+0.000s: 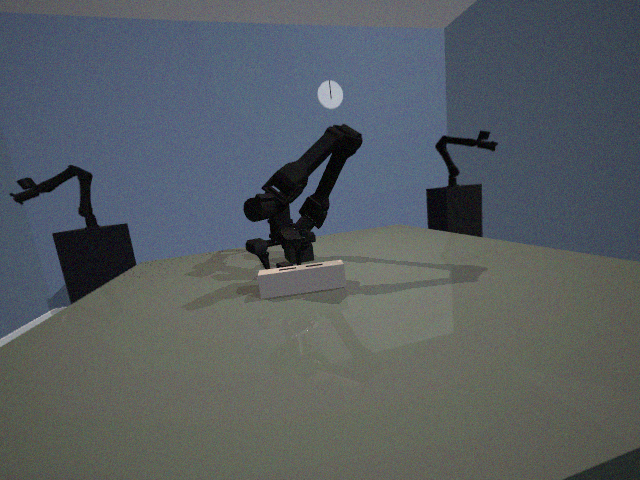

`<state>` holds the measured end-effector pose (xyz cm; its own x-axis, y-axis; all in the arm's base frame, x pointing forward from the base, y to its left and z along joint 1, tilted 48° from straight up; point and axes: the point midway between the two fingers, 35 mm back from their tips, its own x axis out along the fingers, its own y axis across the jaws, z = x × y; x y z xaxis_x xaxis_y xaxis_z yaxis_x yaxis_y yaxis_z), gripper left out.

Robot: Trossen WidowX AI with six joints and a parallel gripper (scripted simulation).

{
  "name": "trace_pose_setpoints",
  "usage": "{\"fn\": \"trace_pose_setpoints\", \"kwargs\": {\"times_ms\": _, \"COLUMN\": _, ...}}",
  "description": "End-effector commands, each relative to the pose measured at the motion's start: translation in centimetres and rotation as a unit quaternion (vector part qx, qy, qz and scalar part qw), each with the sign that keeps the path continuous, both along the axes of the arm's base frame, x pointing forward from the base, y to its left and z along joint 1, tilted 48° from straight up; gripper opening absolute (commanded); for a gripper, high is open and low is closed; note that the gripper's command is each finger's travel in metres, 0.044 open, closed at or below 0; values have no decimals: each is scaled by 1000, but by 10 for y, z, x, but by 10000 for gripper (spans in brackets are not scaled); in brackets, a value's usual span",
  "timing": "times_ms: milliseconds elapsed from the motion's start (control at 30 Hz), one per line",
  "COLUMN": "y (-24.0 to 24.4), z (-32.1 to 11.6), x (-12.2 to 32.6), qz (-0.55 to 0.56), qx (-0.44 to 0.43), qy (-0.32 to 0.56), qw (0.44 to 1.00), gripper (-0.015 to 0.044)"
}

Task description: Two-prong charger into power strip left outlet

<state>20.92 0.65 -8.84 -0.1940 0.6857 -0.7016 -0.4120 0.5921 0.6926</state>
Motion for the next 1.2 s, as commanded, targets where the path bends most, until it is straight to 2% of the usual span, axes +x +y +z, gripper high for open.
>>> {"fn": "trace_pose_setpoints", "kwargs": {"times_ms": 0, "y": 6, "z": -5, "x": -4, "qz": -3, "qx": 4, "qy": 7, "qw": 1000, "gripper": 440}}
{"fn": "trace_pose_setpoints", "kwargs": {"times_ms": 233, "y": 9, "z": -8, "x": -5, "qz": -3, "qx": 5, "qy": 7, "qw": 1000, "gripper": 440}}
{"fn": "trace_pose_setpoints", "kwargs": {"times_ms": 633, "y": 7, "z": -6, "x": -3, "qz": 0, "qx": 1, "qy": 2, "qw": 1000, "gripper": 125}}
{"fn": "trace_pose_setpoints", "kwargs": {"times_ms": 833, "y": 7, "z": -6, "x": -3, "qz": 0, "qx": 1, "qy": 2, "qw": 1000, "gripper": 85}}
{"fn": "trace_pose_setpoints", "kwargs": {"times_ms": 933, "y": 4, "z": -3, "x": -2, "qz": 0, "qx": 1, "qy": 2, "qw": 1000, "gripper": 6}}
{"fn": "trace_pose_setpoints", "kwargs": {"times_ms": 1167, "y": -19, "z": 17, "x": 1, "qz": -2, "qx": 1, "qy": 5, "qw": 1000, "gripper": 0}}
